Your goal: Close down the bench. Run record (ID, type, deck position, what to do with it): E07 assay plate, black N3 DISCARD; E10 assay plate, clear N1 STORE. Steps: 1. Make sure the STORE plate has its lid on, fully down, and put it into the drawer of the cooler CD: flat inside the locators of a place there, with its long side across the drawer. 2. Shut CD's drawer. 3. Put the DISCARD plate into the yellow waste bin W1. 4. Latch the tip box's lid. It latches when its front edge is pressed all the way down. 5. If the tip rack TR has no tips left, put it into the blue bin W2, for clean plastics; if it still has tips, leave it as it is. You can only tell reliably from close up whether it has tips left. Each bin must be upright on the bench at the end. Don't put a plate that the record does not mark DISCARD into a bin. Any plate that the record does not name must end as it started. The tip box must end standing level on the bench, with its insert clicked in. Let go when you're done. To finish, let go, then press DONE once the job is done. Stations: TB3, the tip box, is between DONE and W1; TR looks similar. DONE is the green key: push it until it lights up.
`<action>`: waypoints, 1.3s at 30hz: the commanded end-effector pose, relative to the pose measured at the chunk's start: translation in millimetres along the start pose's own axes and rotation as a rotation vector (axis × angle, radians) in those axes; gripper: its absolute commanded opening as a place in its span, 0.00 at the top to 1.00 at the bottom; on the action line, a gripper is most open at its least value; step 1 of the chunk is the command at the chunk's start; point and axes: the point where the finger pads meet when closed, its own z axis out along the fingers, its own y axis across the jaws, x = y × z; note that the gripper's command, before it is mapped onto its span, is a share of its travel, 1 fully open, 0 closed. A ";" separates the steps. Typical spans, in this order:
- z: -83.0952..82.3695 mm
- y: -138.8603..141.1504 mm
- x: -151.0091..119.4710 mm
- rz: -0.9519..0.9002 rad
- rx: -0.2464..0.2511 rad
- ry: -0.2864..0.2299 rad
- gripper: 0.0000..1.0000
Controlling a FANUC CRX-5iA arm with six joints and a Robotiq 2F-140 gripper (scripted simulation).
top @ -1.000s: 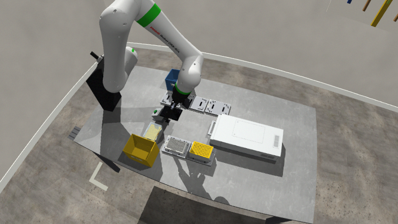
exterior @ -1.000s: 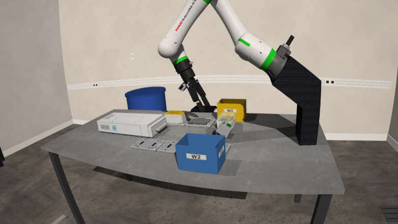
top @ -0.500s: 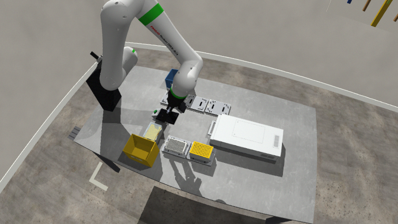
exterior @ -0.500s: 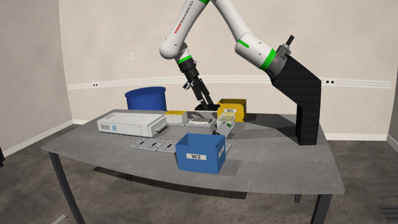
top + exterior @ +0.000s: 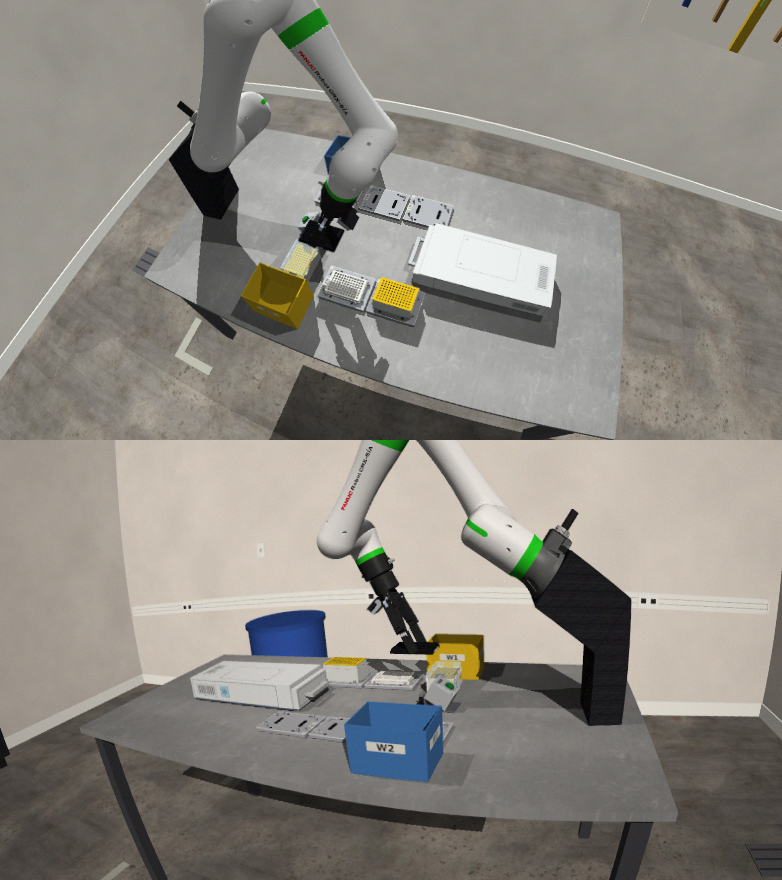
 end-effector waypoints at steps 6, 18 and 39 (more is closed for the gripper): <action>2.8 21.1 -6.4 0.000 0.001 0.001 0.90; 6.6 46.2 -14.5 0.000 0.001 0.001 0.90; 13.9 93.9 -30.0 0.000 0.001 0.000 0.90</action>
